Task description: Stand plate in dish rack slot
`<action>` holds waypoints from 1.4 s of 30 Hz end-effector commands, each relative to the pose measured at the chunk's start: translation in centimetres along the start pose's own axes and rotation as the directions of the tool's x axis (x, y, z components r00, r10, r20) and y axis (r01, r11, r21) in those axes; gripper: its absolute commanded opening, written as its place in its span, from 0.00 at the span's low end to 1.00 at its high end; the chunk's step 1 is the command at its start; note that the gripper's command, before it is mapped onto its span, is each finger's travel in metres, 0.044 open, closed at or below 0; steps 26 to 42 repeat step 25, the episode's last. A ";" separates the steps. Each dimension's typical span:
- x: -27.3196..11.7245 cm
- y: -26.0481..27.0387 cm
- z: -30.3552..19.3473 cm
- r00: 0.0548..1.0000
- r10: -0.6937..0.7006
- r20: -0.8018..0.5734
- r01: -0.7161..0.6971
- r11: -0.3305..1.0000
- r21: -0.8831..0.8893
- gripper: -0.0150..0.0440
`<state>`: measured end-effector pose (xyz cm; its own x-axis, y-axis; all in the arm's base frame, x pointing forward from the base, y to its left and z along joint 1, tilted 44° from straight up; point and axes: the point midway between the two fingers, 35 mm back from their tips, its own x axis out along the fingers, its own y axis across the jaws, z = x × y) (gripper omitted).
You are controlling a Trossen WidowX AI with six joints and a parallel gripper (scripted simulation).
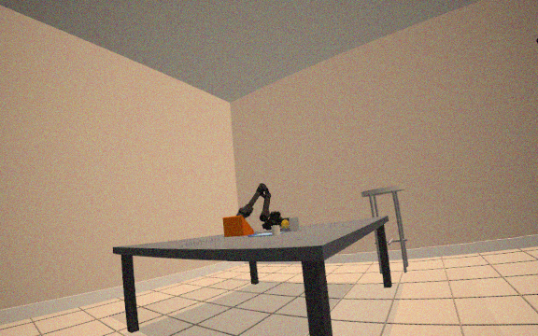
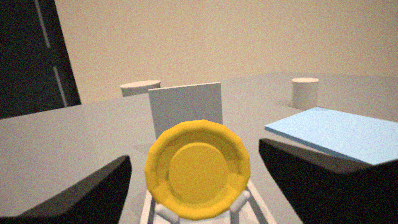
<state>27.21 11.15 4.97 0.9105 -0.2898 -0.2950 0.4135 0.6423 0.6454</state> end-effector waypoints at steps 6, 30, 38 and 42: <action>0.6 0.9 5.1 1.000 -0.012 -0.007 0.012 1.000 -0.001 0.93; 2.6 -0.2 11.6 0.991 -0.117 -0.063 0.100 0.969 -0.228 0.93; 2.6 -0.2 11.6 0.991 -0.117 -0.063 0.100 0.969 -0.228 0.93; 2.6 -0.2 11.6 0.991 -0.117 -0.063 0.100 0.969 -0.228 0.93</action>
